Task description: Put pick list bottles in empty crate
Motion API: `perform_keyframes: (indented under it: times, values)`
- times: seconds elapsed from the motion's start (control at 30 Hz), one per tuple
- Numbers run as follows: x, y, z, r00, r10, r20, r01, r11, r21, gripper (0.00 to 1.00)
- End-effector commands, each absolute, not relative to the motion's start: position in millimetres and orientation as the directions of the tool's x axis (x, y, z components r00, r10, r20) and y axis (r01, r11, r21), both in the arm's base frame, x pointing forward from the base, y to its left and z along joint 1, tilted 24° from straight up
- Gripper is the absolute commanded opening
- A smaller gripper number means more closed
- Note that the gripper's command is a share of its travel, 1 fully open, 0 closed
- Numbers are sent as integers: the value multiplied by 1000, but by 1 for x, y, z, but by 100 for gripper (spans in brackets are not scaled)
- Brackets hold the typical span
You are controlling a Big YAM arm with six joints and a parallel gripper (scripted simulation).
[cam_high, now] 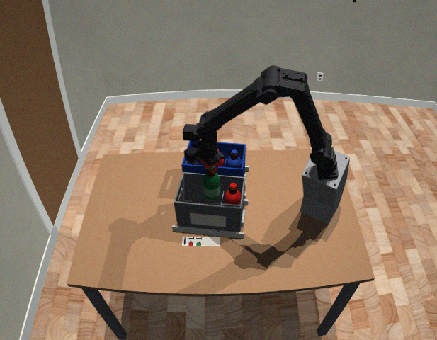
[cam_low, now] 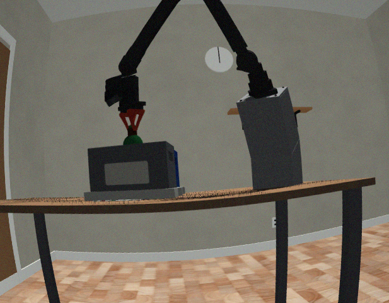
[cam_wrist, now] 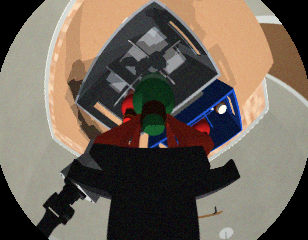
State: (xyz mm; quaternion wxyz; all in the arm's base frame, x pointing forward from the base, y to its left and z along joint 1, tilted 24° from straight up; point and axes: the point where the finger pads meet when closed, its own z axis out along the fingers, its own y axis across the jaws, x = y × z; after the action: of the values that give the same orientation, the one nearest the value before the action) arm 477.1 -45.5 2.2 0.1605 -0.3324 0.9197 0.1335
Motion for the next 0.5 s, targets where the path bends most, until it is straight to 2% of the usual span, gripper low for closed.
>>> perform_keyframes:
  times: [0.0,0.47]
  values:
    - [501,-58,29,-712,-556,-429,-642,763,77,0]
    - [492,-42,0,-719,-565,-406,-652,751,109,0]
